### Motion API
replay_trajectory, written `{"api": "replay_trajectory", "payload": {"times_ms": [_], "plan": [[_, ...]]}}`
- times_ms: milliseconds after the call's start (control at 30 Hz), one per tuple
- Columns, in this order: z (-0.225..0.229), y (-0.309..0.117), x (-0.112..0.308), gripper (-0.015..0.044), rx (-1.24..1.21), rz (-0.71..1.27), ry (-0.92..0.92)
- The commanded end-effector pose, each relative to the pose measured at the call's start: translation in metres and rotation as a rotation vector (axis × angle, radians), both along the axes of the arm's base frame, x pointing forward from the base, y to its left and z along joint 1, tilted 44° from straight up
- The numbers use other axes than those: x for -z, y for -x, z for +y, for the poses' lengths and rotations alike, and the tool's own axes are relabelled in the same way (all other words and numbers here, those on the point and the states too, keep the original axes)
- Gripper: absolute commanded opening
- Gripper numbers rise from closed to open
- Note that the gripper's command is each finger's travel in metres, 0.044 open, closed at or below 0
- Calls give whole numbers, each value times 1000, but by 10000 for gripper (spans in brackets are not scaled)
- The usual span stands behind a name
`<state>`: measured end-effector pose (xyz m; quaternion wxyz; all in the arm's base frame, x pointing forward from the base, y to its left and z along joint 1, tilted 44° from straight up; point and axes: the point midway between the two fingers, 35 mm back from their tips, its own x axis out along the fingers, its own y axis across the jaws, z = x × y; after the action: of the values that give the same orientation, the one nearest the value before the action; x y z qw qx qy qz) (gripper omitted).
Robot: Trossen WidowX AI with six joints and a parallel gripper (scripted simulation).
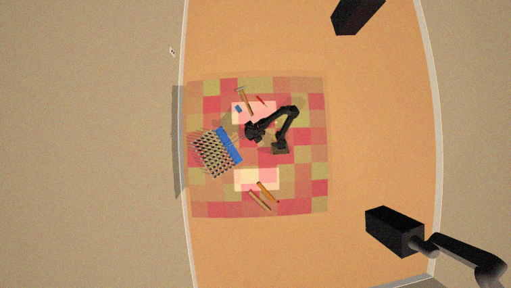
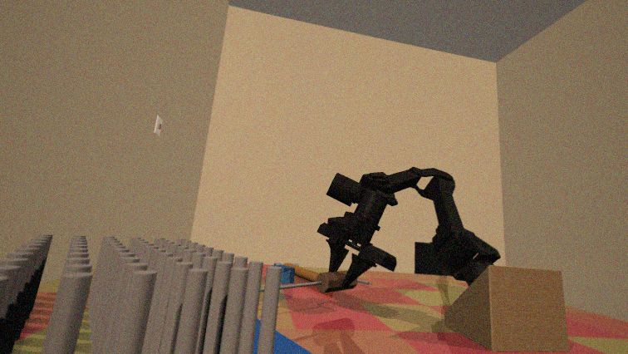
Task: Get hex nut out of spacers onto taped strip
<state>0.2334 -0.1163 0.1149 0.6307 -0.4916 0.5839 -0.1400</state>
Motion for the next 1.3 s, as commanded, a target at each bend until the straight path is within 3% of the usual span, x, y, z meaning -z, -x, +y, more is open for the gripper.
{"api": "replay_trajectory", "payload": {"times_ms": [0, 933, 1267], "plan": [[10, -7, -13, 0, 1, -18, -8], [84, -21, -94, 0, 4, -23, 3], [100, -42, -71, 0, -137, 194, -11]]}}
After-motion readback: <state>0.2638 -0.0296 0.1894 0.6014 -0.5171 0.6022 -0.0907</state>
